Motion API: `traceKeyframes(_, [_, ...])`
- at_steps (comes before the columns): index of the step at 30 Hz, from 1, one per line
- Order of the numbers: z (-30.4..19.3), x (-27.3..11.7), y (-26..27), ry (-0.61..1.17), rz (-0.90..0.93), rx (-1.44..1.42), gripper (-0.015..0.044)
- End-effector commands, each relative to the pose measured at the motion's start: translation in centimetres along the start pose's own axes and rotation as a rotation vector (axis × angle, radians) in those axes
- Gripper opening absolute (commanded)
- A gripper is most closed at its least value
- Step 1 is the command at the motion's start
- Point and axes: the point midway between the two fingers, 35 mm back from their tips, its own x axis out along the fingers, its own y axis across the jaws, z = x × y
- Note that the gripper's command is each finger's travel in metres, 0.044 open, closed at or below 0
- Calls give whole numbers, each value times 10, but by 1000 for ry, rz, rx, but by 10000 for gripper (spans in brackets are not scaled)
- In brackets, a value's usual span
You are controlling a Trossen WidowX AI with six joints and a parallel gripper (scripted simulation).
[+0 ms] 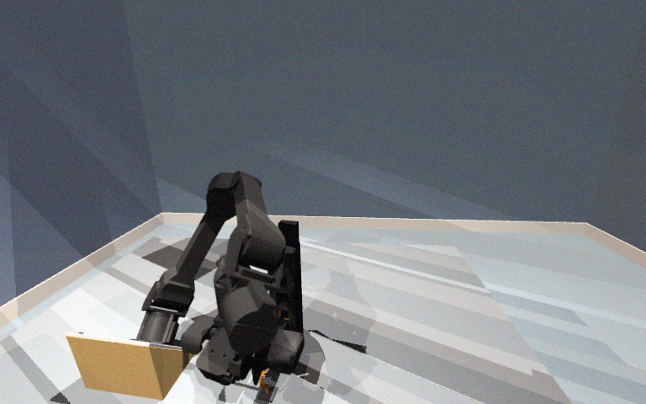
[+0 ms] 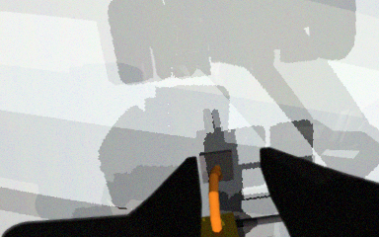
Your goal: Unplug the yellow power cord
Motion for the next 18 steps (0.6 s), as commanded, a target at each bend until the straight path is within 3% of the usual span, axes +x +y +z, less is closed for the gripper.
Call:
traceKeyframes(1, [0, 0, 0, 0, 0, 0, 160])
traceKeyframes(6, [0, 0, 0, 0, 0, 0, 160])
traceKeyframes(16, [0, 0, 0, 0, 0, 0, 423])
traceKeyframes(18, [7, -2, 1, -1, 0, -1, 440])
